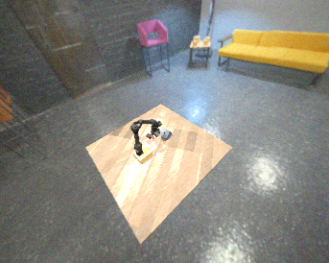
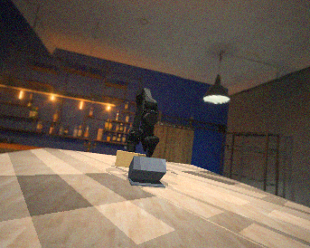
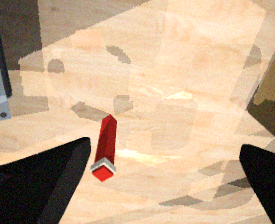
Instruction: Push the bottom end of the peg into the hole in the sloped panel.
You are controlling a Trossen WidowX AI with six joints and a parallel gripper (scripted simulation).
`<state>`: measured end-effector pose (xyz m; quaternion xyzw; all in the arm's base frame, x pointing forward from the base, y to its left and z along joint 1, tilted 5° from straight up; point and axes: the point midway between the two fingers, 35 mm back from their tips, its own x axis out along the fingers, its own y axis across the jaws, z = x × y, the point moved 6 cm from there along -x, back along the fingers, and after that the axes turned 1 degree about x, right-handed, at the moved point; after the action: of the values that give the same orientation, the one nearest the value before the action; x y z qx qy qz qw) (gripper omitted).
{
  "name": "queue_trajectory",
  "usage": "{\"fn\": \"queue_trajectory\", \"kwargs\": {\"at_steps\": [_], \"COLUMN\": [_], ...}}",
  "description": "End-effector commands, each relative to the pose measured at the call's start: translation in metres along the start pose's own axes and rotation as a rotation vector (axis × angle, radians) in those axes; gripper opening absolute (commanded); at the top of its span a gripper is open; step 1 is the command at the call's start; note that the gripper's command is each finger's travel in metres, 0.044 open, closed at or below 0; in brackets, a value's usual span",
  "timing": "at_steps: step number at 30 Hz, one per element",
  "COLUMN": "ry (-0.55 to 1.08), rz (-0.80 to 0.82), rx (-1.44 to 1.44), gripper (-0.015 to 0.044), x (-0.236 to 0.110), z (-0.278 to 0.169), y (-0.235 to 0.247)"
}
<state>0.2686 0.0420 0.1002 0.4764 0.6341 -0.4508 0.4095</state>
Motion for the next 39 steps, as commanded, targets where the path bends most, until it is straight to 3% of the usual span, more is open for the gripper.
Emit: {"fn": "queue_trajectory", "kwargs": {"at_steps": [1, 20, 39], "ry": [-0.043, -0.245, -0.252], "rz": [0.008, 0.066, 0.068], "rx": [-0.101, -0.610, -0.625], "gripper": [0.0440, 0.0440, 0.0440], "x": [0.002, 0.005, 0.024], "z": [-0.009, -0.063, -0.061], "y": [0.005, 0.027, 0.032]}}
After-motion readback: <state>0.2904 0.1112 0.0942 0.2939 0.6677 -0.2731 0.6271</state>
